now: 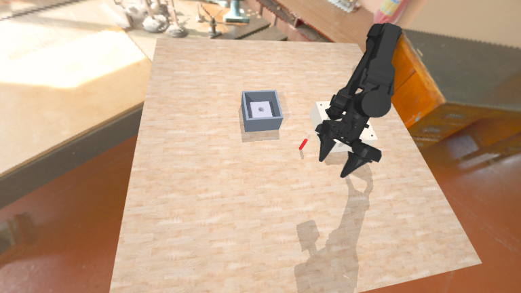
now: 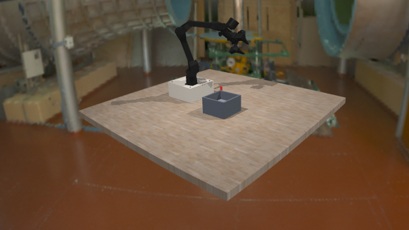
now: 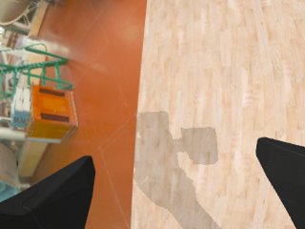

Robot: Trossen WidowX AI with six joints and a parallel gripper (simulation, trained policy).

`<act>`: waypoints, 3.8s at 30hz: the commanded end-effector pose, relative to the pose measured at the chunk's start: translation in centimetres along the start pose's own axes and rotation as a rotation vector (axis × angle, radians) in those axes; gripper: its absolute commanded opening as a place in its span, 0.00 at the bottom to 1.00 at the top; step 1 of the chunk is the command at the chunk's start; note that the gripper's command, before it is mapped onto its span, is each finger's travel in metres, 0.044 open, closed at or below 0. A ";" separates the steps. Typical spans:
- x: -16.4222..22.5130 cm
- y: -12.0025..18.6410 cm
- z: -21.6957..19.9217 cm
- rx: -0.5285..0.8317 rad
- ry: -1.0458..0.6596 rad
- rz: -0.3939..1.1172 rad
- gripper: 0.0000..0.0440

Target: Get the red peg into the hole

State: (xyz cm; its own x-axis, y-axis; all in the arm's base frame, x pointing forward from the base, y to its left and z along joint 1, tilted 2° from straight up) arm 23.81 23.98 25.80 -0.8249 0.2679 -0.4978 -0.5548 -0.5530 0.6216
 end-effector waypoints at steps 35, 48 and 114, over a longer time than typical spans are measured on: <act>9.1 -0.4 -23.0 1.032 -0.467 0.285 0.95; 12.2 -3.0 -26.6 1.063 -0.571 0.209 0.90; 1.0 3.0 -27.2 1.071 -0.383 0.060 0.00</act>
State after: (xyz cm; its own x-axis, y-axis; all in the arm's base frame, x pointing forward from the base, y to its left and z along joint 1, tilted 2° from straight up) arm 23.65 1.91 10.04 -0.7331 0.5883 -0.3412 -0.1710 0.3261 0.9297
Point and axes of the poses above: the point midway between the two fingers, 35 mm back from their tips, its own y axis back along the fingers, its own z axis across the jaws, x = y × z, the point moved 2 cm from there along y, back along the fingers, and after that the axes turned 5 degrees about y, right-handed, at the moved point
